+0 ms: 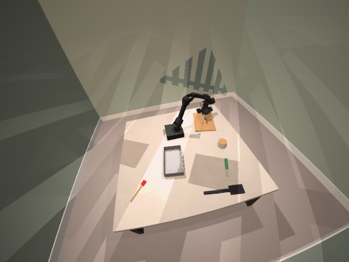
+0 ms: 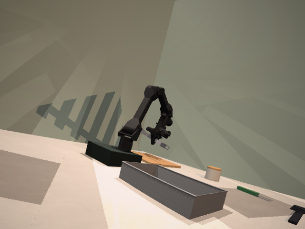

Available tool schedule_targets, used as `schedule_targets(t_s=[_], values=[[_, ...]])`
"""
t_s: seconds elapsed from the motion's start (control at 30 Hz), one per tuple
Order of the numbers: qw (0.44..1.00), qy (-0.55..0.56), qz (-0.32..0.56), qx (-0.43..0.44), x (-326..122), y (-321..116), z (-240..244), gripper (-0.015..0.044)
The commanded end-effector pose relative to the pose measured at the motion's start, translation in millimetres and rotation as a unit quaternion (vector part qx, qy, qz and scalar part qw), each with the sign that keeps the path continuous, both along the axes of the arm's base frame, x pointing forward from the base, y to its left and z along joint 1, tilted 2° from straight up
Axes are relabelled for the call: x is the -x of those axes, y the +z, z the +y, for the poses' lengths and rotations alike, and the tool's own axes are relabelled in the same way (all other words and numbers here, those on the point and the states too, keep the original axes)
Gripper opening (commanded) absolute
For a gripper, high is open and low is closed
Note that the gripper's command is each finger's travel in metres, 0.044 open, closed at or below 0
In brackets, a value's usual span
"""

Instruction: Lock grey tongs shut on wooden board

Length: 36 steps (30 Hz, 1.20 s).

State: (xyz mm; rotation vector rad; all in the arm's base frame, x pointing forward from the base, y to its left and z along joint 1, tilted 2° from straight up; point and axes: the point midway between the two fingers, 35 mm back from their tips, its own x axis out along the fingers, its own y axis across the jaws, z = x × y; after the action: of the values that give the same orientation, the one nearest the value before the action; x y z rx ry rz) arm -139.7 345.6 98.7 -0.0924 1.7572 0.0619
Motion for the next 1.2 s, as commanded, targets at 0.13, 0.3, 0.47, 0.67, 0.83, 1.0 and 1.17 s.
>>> schedule_targets(t_s=[0.13,0.3,0.47,0.67,0.83,1.0,1.17], values=[[0.995,-0.012,-0.088,-0.046,6,6,6,-0.0150],[0.995,-0.013,-0.090,-0.047,6,6,7,-0.0150],[0.995,-0.013,-0.090,-0.047,6,6,7,-0.0150],[0.995,-0.013,-0.090,-0.047,6,-2,8,-0.0150],[0.995,-0.013,-0.090,-0.047,6,-11,9,-0.0150],[0.995,-0.013,-0.090,-0.047,6,-19,10,-0.0150],[0.995,-0.013,-0.090,-0.047,7,-27,10,-0.0150]])
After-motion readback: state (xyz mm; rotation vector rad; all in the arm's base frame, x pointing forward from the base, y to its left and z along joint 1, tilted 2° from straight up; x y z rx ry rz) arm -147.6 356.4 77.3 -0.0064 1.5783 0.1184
